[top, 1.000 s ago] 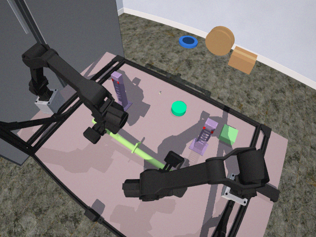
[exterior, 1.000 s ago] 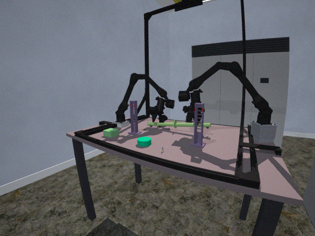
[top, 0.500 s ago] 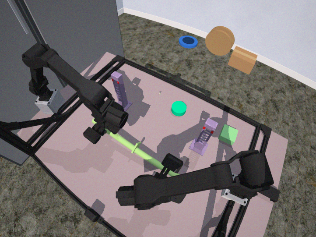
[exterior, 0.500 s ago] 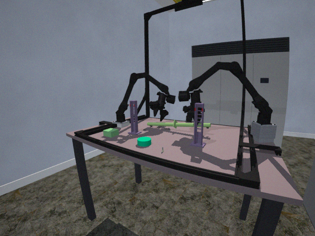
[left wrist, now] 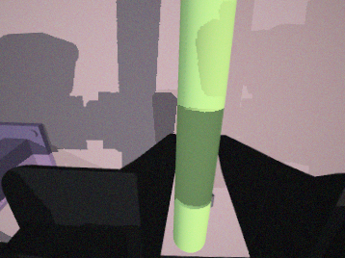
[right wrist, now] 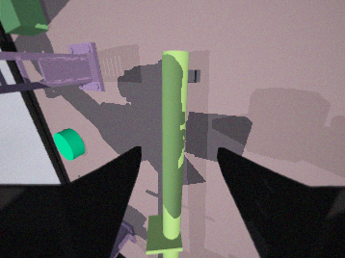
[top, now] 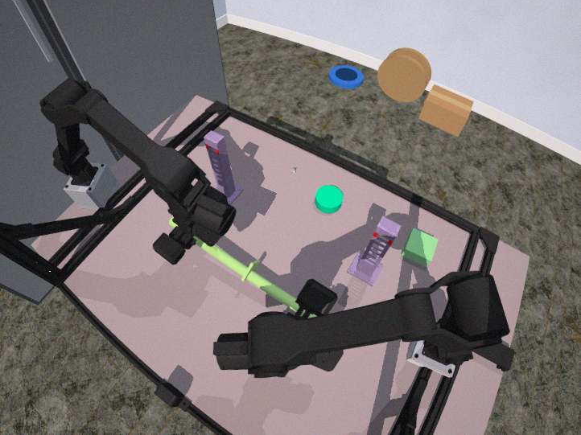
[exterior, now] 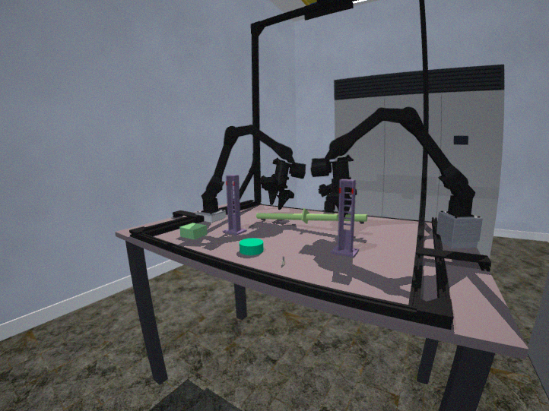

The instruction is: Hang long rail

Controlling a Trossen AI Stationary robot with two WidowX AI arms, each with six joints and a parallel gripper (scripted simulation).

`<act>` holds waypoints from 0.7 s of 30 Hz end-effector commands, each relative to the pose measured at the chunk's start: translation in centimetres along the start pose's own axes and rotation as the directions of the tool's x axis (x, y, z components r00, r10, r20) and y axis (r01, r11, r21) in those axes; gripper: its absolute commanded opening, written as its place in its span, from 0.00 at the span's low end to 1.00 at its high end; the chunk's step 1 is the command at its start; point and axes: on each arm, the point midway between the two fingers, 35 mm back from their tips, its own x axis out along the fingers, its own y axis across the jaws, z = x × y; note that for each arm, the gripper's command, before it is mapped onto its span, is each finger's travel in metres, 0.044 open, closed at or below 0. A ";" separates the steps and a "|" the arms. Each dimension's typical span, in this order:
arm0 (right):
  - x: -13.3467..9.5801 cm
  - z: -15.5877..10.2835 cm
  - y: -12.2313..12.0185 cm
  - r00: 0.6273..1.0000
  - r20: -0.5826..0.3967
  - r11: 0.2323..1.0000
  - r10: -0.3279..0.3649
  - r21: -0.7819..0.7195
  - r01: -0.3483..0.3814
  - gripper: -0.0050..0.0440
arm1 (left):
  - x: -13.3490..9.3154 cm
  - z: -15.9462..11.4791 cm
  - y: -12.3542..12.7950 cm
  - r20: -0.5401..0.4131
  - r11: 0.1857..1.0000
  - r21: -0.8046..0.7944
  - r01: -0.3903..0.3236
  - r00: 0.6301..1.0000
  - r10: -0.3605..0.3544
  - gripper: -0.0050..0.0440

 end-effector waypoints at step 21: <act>1.9 -0.3 2.5 0.903 0.007 0.903 -0.429 0.022 0.428 0.43 | 0.1 -0.1 -0.5 -0.003 1.000 0.010 -0.006 1.000 0.006 0.10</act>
